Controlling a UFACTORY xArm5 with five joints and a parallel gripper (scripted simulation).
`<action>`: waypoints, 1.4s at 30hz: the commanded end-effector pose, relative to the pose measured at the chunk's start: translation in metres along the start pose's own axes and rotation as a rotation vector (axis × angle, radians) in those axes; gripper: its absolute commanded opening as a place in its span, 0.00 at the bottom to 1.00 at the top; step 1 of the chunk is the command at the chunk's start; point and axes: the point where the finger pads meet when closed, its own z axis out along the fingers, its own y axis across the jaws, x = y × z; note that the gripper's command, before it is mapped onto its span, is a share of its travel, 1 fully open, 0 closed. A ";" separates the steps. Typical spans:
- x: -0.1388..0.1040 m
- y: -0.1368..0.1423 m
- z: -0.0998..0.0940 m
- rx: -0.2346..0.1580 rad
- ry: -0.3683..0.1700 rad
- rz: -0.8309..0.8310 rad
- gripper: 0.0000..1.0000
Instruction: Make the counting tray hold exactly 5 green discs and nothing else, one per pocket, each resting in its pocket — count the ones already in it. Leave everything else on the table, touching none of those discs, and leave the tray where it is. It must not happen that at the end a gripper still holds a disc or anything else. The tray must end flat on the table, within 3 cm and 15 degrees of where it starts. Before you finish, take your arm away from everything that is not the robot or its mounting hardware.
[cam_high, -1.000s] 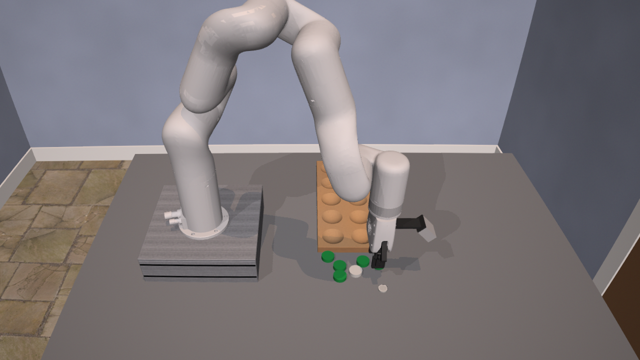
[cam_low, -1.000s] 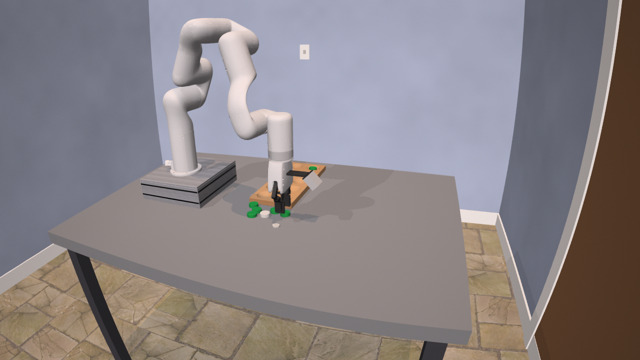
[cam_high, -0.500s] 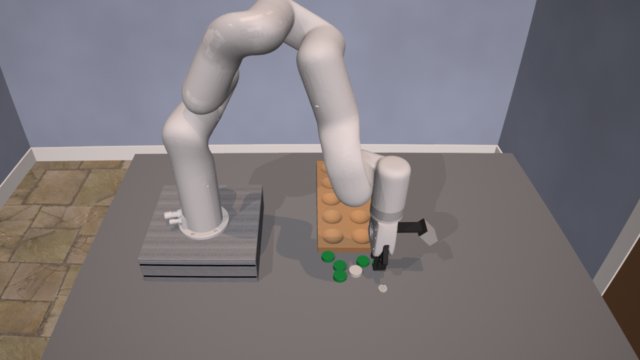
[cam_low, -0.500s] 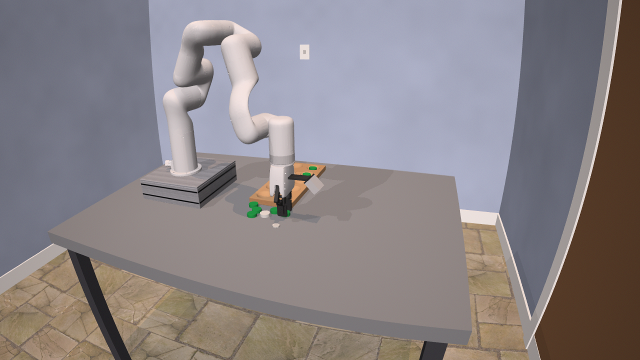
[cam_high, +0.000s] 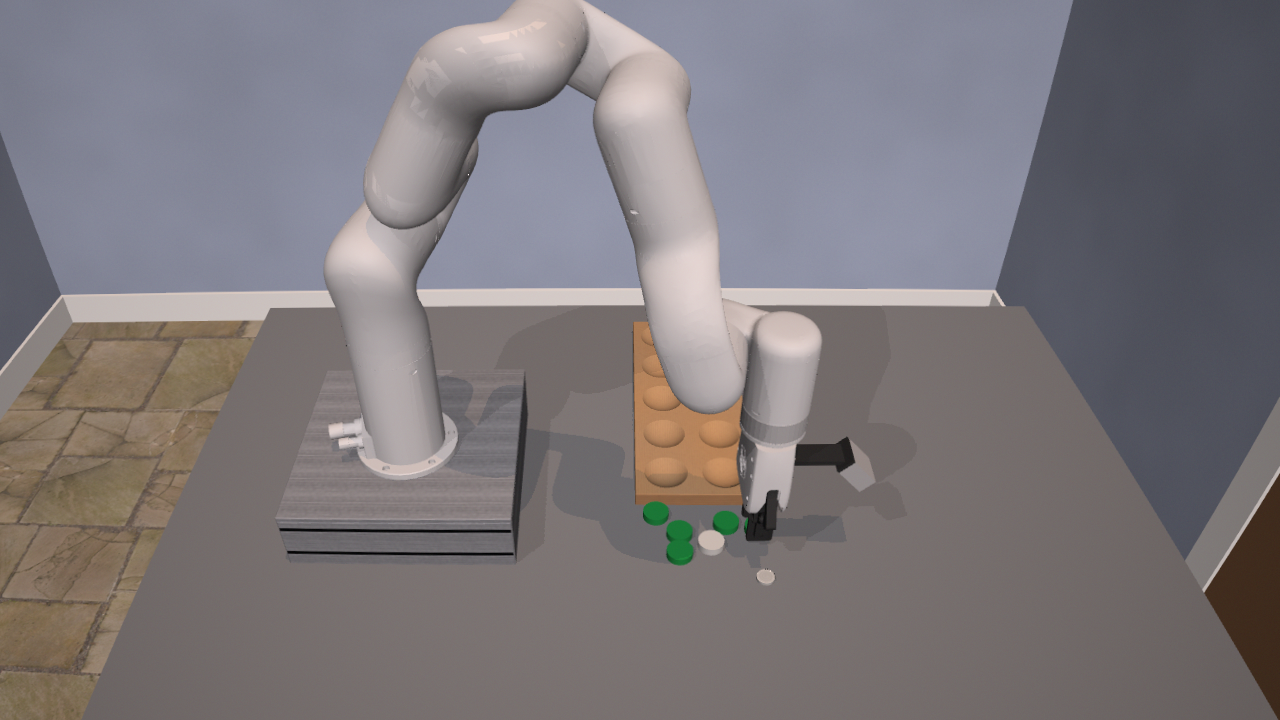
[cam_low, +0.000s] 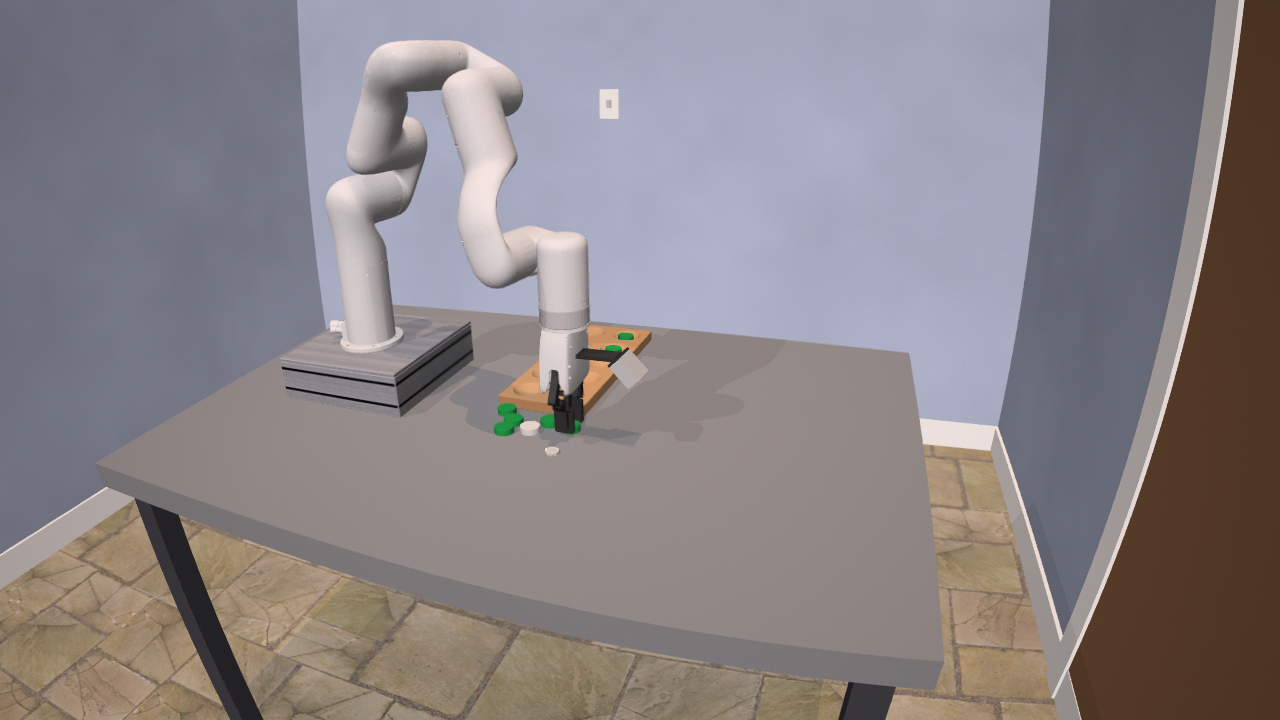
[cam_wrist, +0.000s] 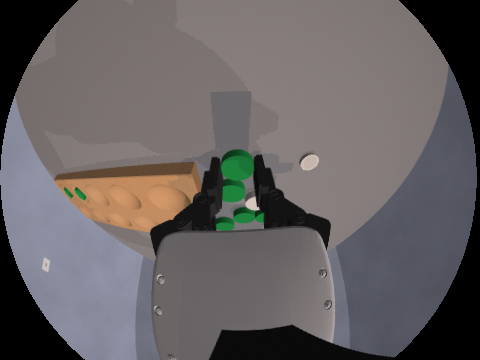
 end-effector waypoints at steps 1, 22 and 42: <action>0.001 0.000 -0.001 0.000 0.002 0.000 0.00; 0.001 0.000 -0.009 0.000 0.002 0.000 0.00; 0.005 -0.021 -0.101 0.000 0.002 0.000 0.00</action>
